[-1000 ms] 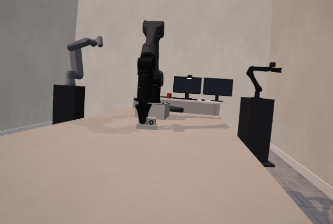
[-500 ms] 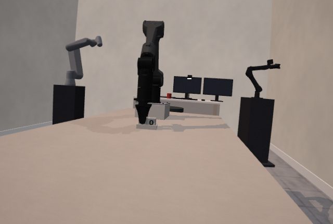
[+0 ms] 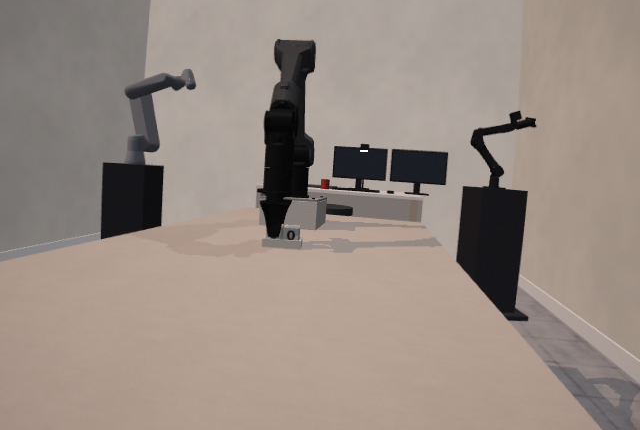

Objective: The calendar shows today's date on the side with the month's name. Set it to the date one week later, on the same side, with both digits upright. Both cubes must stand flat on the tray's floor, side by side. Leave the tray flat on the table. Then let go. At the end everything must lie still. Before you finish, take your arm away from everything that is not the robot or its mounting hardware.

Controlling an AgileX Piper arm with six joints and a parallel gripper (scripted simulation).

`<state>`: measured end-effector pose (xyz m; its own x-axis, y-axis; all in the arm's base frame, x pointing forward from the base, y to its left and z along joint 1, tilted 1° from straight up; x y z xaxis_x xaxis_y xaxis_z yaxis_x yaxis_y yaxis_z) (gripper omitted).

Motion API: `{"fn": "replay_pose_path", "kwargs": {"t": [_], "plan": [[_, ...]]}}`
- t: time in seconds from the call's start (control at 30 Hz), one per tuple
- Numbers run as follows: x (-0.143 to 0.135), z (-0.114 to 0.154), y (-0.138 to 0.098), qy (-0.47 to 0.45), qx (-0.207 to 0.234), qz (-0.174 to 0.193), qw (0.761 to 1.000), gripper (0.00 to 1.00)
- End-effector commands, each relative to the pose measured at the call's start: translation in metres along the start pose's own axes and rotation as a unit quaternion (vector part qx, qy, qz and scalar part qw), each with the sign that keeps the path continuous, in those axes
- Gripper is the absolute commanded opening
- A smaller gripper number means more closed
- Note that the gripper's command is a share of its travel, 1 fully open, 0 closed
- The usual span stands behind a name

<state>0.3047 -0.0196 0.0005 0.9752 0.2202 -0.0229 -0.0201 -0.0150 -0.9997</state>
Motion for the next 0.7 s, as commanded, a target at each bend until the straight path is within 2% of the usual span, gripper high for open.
{"fn": "replay_pose_path", "kwargs": {"t": [0.0,0.03,0.1,0.13,0.2,0.23,0.3,0.33,0.4,0.43,0.67], "plan": [[-0.0004,-0.0002,0.0005,0.001,0.000,0.000,1.000,0.38],[-0.0004,-0.0002,0.0005,0.001,0.000,0.000,1.000,0.43],[-0.0004,-0.0002,0.0005,0.001,0.000,0.000,1.000,0.43],[-0.0004,-0.0002,0.0005,0.001,0.000,0.000,1.000,0.48],[-0.0004,-0.0002,0.0005,0.001,0.000,0.000,1.000,0.48],[-0.0004,-0.0002,0.0005,0.001,0.000,0.000,1.000,0.53],[-0.0004,-0.0002,0.0005,0.001,0.000,0.000,1.000,0.53],[-0.0004,-0.0002,0.0005,0.001,0.000,0.000,1.000,0.58],[-0.0004,-0.0002,0.0005,0.001,0.000,0.000,1.000,0.58],[-0.0004,-0.0002,0.0005,0.001,0.000,0.000,1.000,0.64],[-0.0004,-0.0002,0.0005,0.001,0.000,0.000,1.000,0.64]]}}
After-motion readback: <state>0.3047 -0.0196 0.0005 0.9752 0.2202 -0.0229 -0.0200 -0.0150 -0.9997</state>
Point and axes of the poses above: the point where the finger pads meet when closed, its own y axis out along the fingers, its own x axis across the jaws, z = x × y, the point moved 6 cm from there along -y, back along the fingers, and after that the axes turned 14 degrees about -y, right-handed, at the moved point
